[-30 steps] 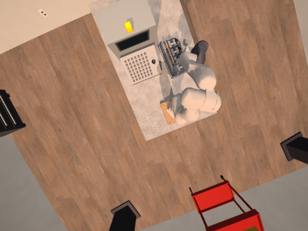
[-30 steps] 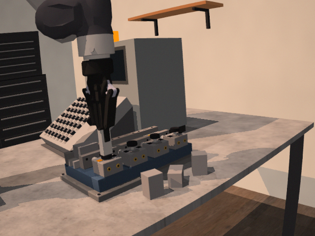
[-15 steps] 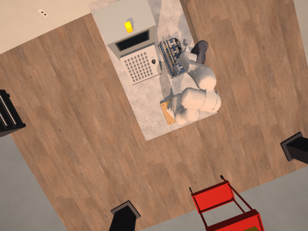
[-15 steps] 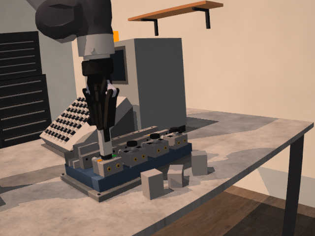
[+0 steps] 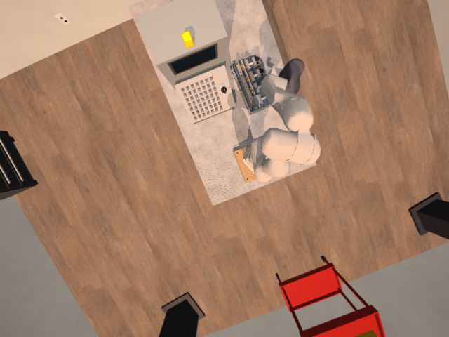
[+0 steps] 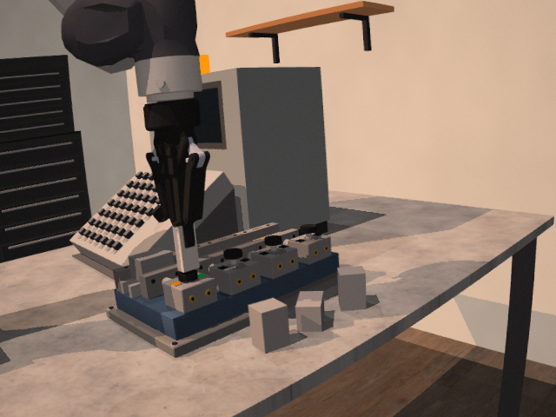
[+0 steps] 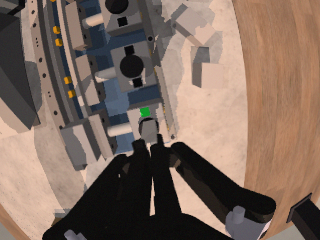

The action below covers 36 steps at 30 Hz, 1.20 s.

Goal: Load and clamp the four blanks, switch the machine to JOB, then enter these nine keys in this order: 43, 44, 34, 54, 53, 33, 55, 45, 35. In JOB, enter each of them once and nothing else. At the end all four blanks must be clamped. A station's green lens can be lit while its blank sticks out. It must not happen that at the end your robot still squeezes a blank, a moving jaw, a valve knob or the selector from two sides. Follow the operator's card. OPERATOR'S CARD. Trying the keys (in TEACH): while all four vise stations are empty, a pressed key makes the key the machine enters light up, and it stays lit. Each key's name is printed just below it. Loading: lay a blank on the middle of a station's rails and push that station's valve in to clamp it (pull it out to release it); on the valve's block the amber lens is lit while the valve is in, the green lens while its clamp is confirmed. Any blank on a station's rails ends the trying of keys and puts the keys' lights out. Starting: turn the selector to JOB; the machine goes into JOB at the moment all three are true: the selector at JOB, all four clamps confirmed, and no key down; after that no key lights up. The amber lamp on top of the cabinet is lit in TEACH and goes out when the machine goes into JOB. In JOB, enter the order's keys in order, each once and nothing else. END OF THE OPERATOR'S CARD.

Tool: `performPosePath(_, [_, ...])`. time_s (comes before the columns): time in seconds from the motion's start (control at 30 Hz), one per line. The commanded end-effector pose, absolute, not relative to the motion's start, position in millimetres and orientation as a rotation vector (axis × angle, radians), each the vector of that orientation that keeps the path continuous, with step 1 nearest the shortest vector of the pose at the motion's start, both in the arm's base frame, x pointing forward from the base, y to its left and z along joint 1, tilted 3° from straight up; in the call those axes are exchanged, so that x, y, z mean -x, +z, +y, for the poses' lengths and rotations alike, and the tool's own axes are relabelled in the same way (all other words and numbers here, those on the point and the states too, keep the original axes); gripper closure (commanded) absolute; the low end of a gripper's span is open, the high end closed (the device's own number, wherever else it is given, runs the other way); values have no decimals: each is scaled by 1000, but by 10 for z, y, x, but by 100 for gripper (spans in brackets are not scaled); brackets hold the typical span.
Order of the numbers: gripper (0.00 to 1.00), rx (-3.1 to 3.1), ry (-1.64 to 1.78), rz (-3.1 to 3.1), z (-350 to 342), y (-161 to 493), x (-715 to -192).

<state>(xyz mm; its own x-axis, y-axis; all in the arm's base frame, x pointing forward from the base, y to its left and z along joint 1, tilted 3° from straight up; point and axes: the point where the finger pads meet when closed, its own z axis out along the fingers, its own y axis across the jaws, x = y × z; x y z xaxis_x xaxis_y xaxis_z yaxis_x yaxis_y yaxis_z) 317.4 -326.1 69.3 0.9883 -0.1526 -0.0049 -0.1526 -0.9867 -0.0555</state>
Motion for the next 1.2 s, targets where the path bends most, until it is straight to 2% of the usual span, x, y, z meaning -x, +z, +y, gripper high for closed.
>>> performPosePath(0.0, [100,3074,1,222,-3255,701,-3172])
performPosePath(0.7, [100,3074,1,222,-3265,877,-3172])
performPosePath(1.17, [100,3074,1,222,-3297,1418,-3170])
